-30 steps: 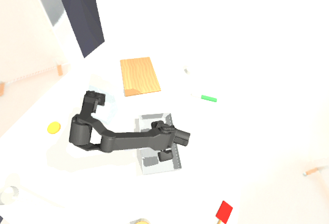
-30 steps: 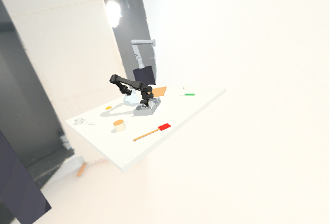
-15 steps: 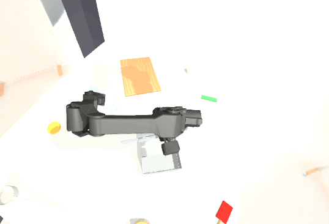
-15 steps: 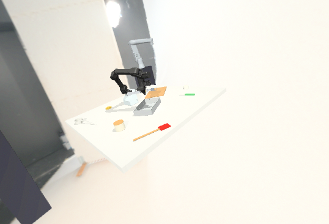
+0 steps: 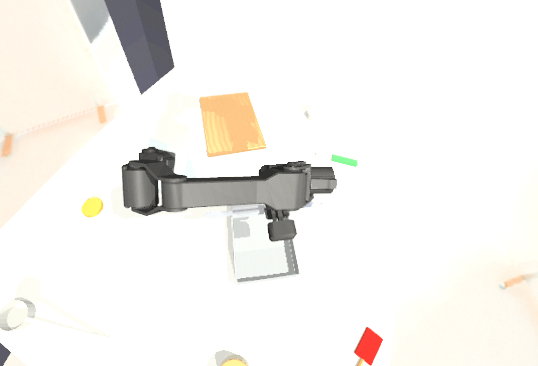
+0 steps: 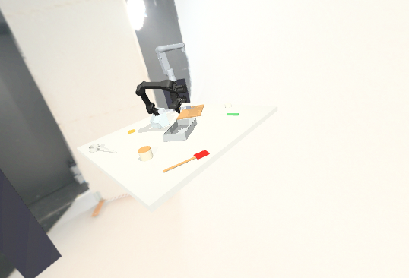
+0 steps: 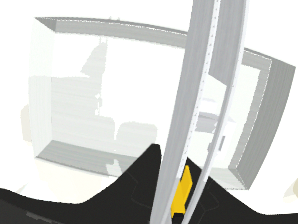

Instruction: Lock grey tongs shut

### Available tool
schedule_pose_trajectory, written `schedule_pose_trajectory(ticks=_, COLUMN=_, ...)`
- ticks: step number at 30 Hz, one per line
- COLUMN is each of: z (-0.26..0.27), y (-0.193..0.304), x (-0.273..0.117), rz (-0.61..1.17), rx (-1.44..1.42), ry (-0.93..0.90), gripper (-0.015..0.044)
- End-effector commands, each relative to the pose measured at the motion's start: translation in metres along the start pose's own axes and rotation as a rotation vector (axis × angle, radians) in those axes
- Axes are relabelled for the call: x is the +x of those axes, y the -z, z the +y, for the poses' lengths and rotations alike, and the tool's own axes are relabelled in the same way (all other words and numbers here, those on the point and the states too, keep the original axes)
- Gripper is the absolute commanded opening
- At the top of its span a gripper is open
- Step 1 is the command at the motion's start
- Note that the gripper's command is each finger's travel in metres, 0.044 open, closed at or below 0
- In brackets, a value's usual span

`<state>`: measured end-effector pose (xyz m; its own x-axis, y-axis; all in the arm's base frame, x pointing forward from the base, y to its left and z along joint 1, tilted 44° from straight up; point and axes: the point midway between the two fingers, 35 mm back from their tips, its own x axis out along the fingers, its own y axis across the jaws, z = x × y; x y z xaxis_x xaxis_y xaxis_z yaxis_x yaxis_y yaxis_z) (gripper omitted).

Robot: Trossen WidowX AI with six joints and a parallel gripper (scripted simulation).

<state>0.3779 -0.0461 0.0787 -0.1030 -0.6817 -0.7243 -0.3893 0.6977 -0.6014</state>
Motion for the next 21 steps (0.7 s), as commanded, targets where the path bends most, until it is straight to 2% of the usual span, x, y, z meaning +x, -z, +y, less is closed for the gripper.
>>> schedule_pose_trajectory(ticks=1, z=0.026, y=-0.017, x=-0.003, rz=-0.011, rx=0.075, ry=-0.009, gripper=-0.0150)
schedule_pose_trajectory(ticks=21, z=0.160, y=-0.062, x=-0.010, rz=-0.014, rx=0.479, ry=-0.030, gripper=-0.0150)
